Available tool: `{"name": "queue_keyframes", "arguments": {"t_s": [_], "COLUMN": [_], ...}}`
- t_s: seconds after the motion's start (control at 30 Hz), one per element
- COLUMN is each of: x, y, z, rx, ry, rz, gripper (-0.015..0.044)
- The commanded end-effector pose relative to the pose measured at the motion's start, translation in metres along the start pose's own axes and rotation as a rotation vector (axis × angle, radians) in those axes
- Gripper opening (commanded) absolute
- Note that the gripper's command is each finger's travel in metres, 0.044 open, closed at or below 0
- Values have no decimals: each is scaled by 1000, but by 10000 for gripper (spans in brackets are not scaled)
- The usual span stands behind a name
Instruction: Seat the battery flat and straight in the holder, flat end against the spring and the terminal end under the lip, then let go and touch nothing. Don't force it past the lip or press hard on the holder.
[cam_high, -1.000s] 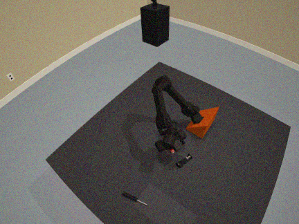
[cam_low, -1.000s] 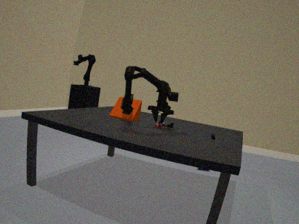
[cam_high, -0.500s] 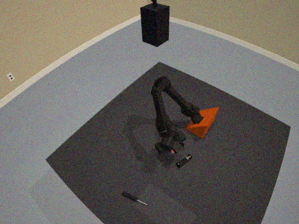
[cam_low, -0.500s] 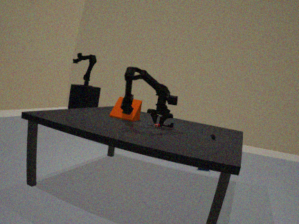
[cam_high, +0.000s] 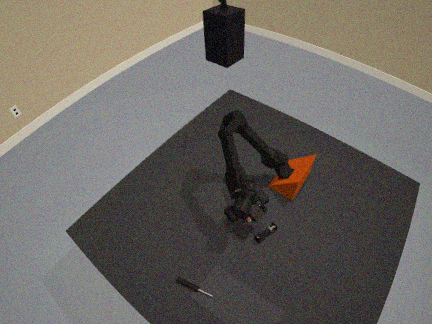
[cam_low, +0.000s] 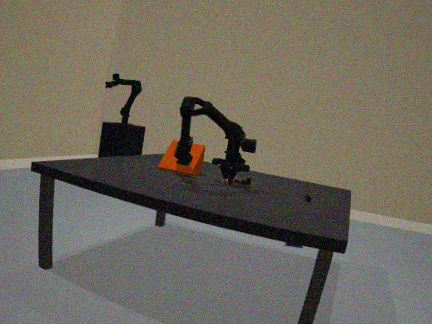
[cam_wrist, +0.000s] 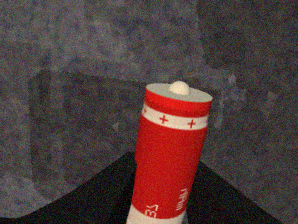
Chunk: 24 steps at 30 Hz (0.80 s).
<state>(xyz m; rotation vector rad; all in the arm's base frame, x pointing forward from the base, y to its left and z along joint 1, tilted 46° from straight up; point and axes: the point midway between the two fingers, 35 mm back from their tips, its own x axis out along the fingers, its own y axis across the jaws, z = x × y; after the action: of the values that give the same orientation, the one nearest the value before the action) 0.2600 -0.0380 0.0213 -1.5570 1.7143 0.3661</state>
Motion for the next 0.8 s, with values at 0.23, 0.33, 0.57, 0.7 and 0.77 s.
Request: {"name": "queue_keyframes", "arguments": {"t_s": [0.23,0.33,0.57,0.7,0.77], "x": [-49,-50,-57,-60,-62], "y": [0,0,0,0,1], "z": [0,2,26,39,46], "rx": [-2,24,300,464,546], "ry": [3,2,-6,-8,-9], "rz": [-1,-2,-7,-6,-5], "gripper": [75,75,75,75,75]}}
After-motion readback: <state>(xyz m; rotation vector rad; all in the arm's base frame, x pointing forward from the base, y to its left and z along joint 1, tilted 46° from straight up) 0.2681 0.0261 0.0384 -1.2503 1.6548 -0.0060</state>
